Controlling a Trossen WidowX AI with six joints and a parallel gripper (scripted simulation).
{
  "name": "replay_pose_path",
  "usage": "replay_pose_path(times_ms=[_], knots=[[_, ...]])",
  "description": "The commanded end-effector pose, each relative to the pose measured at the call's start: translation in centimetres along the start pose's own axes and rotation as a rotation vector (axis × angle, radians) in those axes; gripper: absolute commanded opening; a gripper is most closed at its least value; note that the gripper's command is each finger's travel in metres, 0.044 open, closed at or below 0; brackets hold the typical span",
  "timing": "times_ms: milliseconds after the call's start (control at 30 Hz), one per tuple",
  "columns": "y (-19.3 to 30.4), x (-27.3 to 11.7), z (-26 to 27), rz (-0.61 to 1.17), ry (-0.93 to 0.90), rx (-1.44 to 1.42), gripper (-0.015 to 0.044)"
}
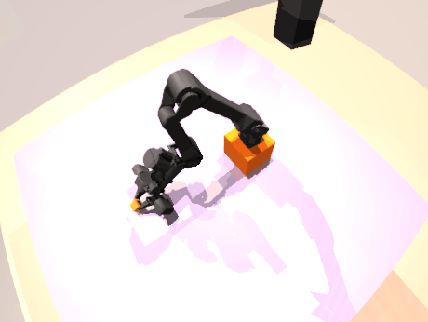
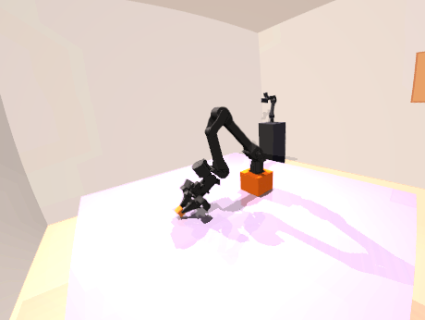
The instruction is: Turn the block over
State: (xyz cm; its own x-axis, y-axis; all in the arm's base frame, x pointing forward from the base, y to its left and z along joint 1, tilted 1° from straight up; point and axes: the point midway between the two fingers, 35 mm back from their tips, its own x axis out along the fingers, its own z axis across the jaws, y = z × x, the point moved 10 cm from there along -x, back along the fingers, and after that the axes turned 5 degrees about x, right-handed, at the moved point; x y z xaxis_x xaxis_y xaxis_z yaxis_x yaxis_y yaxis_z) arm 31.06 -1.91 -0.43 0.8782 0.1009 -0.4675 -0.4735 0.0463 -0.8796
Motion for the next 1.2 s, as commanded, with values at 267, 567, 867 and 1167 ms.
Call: replay_pose_path(times_ms=[267,567,867,1167], knots=[[0.02,-0.02,0.01,-0.001,-0.003,0.005,0.0289],[0.02,-0.02,0.01,-0.001,-0.003,0.005,0.044],[0.02,-0.02,0.01,-0.001,-0.003,0.005,0.044],[0.02,-0.02,0.01,-0.001,-0.003,0.005,0.044]])
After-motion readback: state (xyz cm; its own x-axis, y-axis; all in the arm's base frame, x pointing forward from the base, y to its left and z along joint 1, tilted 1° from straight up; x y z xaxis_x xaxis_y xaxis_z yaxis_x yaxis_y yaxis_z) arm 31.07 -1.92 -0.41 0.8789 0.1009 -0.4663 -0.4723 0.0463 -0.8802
